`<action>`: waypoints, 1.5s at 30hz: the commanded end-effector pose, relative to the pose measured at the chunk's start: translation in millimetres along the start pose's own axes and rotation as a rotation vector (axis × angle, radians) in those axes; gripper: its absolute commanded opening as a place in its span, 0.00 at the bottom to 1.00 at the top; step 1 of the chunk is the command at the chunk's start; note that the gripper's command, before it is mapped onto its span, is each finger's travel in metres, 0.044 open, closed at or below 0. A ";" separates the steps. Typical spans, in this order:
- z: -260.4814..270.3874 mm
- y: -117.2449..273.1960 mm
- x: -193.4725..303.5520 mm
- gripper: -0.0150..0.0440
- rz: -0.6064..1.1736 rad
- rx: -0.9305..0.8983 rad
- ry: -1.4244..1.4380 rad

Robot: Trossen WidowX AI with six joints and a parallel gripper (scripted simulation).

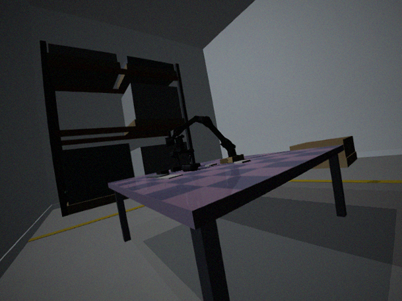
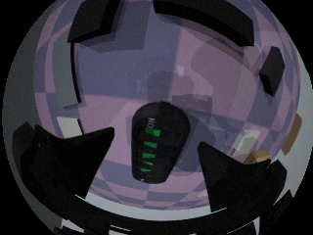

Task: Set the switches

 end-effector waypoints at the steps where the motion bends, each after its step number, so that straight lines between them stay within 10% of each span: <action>1: -1.3 -8.7 -1.7 1.00 -0.001 0.011 -0.004; 14: -2.2 -26.7 -4.6 1.00 -0.001 0.011 -0.004; 23: -2.2 -26.7 -4.6 0.81 -0.001 0.011 -0.004; 45: -2.2 -19.2 0.3 0.82 -0.007 0.011 -0.004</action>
Point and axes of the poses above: the point midway between the two fingers, 35 mm back from their tips, its own y axis back along the fingers, its own z axis across the jaws, x = y × z, the point moved 5 cm from there along y, back along the fingers, and after that the axes turned 2 degrees about -y, right-handed, at the moved point
